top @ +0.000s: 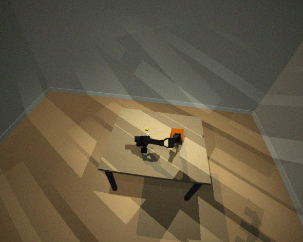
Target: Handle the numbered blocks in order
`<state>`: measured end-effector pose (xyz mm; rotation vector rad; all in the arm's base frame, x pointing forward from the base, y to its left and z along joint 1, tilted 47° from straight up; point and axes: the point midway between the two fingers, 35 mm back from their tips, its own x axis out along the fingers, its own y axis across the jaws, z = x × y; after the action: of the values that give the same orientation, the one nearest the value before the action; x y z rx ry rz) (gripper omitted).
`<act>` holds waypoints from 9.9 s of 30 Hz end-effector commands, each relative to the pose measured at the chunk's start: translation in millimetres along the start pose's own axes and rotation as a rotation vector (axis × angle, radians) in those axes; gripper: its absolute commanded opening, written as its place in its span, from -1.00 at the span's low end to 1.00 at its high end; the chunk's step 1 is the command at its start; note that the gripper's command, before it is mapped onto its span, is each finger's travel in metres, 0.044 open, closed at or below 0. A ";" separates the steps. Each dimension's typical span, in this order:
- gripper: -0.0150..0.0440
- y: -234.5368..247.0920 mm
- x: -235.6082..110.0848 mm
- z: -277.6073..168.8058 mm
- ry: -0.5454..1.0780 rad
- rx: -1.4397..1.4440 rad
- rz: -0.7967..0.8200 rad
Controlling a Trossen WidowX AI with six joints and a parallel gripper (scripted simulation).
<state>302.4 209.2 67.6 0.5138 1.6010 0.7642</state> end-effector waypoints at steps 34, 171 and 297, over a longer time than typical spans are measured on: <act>0.69 -0.5 -46.2 1.6 -0.001 0.003 -0.002; 0.69 -191.9 -46.9 -3.1 -0.001 0.003 -0.010; -0.08 -110.5 -12.4 -115.5 0.004 0.008 -0.003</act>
<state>200.2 105.4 0.2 0.5219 1.6114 0.7551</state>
